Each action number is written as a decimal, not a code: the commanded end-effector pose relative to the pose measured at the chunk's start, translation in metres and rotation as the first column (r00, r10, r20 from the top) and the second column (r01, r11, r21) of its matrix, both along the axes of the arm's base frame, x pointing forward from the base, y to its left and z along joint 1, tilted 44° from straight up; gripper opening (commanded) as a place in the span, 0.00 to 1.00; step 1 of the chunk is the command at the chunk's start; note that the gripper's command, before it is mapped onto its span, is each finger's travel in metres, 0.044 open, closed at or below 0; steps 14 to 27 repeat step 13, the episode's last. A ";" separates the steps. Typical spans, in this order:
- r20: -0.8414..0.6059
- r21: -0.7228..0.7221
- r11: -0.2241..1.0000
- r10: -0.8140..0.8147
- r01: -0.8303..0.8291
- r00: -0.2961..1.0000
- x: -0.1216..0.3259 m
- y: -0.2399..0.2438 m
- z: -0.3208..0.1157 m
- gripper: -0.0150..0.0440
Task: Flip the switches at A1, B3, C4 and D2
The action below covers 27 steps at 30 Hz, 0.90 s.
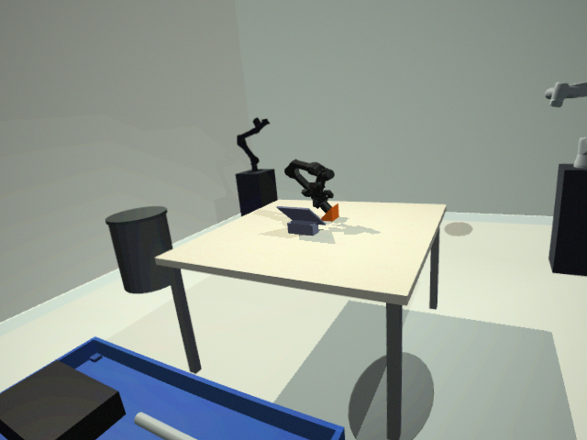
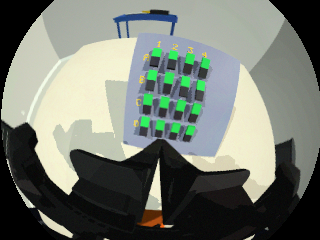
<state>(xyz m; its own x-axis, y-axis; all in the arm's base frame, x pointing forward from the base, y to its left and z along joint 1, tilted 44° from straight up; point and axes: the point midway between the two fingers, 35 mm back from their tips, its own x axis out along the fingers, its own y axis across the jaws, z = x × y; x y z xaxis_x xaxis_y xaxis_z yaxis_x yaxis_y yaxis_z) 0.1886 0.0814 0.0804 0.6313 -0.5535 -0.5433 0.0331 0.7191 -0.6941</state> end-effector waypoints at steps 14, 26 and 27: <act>0.022 0.011 1.000 -0.005 0.005 1.000 0.032 0.014 0.034 0.25; 0.022 0.011 1.000 -0.005 0.005 1.000 0.032 0.014 0.034 0.25; 0.022 0.011 1.000 -0.005 0.005 1.000 0.032 0.014 0.034 0.25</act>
